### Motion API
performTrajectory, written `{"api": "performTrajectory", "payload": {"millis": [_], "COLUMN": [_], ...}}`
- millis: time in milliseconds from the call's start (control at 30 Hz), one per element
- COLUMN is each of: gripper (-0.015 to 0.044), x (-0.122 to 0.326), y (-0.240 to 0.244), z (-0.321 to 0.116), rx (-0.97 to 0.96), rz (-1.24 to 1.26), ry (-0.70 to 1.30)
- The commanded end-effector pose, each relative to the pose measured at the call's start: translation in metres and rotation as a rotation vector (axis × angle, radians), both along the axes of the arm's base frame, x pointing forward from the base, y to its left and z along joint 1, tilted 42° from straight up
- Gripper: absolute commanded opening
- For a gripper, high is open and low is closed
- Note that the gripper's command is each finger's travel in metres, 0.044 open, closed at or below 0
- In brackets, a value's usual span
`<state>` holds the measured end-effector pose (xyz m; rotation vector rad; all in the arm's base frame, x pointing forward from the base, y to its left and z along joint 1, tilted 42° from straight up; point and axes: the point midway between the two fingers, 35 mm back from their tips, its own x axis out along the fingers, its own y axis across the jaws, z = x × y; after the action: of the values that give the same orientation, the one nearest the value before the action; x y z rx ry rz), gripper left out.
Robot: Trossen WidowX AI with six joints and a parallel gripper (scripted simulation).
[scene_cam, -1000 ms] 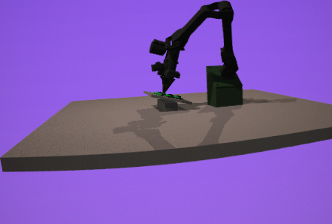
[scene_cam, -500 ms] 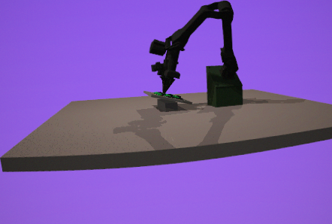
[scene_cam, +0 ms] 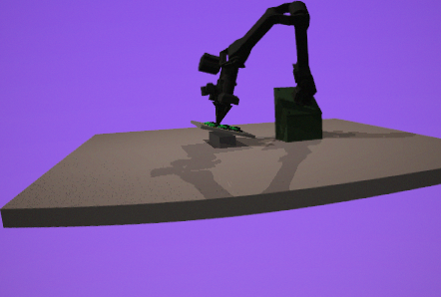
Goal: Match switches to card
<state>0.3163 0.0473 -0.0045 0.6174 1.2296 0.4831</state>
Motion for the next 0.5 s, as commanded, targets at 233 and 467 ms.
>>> {"api": "performTrajectory", "payload": {"millis": [233,467], "gripper": [0.0,0.0], "x": [0.0,0.0002], "y": [0.0007,0.0013], "z": [-0.002,-0.0027], "rx": [-0.003,-0.003], "rz": [-0.003,-0.003], "ry": [0.005,0.005]}}
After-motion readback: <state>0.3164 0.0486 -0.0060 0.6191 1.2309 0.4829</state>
